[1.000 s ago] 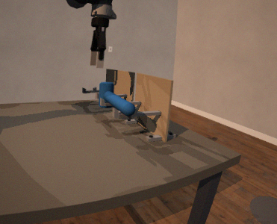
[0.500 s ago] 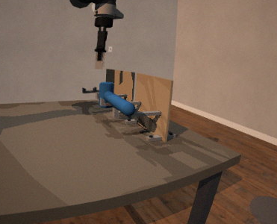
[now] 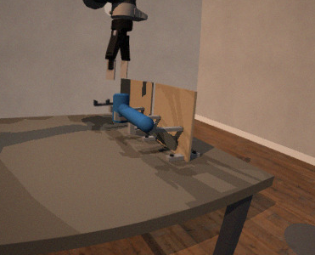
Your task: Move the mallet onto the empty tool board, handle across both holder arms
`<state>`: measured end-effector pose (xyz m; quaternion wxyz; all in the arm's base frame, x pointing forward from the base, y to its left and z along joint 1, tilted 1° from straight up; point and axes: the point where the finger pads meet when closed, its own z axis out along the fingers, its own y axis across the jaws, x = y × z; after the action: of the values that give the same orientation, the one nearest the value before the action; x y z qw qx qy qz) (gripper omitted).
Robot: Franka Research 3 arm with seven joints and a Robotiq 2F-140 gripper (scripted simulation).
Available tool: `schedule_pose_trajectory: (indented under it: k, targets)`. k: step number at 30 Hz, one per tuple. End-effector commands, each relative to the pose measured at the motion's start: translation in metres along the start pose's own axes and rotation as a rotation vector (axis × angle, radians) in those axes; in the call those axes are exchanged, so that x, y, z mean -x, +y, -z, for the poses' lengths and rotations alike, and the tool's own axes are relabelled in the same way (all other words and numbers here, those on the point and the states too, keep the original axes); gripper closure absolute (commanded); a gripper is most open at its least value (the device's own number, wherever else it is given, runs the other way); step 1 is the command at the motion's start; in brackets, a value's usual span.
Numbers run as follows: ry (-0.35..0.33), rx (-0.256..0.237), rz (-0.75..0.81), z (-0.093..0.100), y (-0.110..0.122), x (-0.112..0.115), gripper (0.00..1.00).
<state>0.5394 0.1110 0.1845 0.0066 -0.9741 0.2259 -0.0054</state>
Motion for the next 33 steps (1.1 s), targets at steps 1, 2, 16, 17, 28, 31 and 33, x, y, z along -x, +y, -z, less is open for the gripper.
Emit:
schedule_pose_trajectory:
  k: [1, 2, 16, 17, 28, 31, 33]
  targets:
    - [0.002, -0.003, -0.167, 0.000, 0.006, -0.007, 0.00]
    - [0.003, -0.003, -0.186, -0.001, 0.007, -0.009, 0.00]
    - [0.007, -0.001, -0.441, -0.003, 0.029, -0.028, 0.00]
    - [0.008, -0.001, -0.459, -0.003, 0.031, -0.030, 0.00]
    - [0.012, 0.000, -0.658, -0.005, 0.049, -0.044, 0.00]
    - [0.013, 0.001, -0.715, -0.006, 0.054, -0.048, 0.00]
    - [0.014, 0.001, -0.752, -0.006, 0.058, -0.051, 0.00]
